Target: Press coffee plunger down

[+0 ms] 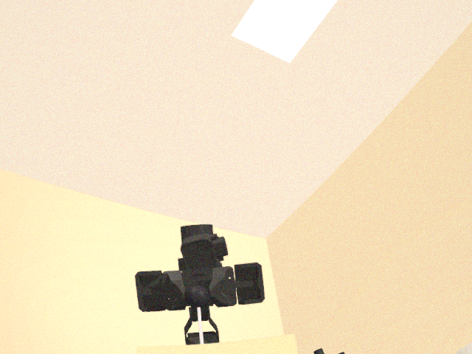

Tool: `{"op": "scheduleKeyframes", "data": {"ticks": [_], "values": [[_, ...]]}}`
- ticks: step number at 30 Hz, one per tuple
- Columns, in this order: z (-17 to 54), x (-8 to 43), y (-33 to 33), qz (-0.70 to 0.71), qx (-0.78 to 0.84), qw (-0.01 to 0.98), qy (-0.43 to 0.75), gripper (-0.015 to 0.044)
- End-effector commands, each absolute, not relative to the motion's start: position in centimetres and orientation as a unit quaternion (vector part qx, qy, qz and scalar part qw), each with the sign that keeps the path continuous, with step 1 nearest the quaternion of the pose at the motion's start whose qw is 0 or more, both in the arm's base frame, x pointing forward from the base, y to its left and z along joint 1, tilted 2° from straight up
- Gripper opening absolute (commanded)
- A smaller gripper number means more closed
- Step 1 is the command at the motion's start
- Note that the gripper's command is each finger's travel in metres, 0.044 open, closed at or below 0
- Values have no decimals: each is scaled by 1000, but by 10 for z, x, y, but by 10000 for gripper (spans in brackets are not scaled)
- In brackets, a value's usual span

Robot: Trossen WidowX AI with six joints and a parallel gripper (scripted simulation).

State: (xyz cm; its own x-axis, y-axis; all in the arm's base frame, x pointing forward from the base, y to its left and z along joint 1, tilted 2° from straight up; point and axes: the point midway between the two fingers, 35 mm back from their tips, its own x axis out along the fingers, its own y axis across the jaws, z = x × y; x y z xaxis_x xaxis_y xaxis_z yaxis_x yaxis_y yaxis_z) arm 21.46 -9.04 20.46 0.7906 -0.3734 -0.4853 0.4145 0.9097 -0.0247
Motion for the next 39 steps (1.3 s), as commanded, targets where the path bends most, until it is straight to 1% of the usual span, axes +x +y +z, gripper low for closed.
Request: {"op": "scheduleKeyframes", "data": {"ticks": [1, 39], "values": [[204, 215, -91, -207, 39, 946, 247, 127], [144, 223, -96, -208, 39, 946, 247, 127]]}}
